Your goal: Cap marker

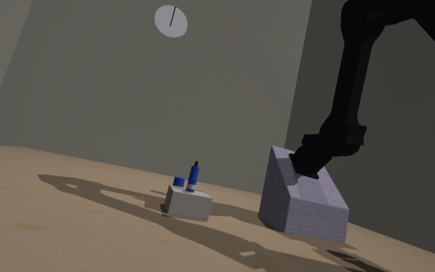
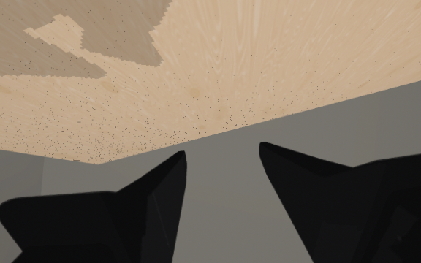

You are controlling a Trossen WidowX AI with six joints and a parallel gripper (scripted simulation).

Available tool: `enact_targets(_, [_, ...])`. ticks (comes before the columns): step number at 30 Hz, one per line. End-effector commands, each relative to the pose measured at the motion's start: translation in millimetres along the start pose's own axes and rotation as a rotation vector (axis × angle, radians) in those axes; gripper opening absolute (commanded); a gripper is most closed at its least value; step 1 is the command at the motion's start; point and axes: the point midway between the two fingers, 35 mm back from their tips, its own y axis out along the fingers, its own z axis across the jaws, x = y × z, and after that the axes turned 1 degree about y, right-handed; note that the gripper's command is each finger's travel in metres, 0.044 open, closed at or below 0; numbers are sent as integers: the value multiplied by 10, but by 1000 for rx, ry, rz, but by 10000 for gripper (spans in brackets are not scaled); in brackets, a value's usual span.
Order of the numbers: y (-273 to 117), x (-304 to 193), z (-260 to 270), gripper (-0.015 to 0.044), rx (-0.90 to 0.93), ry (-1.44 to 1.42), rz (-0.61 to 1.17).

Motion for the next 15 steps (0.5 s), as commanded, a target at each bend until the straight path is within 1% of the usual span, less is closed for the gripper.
enact_targets(1, [-171,421,353,240,88,-61,-137])
enact_targets(8, [-688,1236,791,240,186,-111,-390])
enact_targets(15, [-1469,2036,961,240,230,-112,-645])
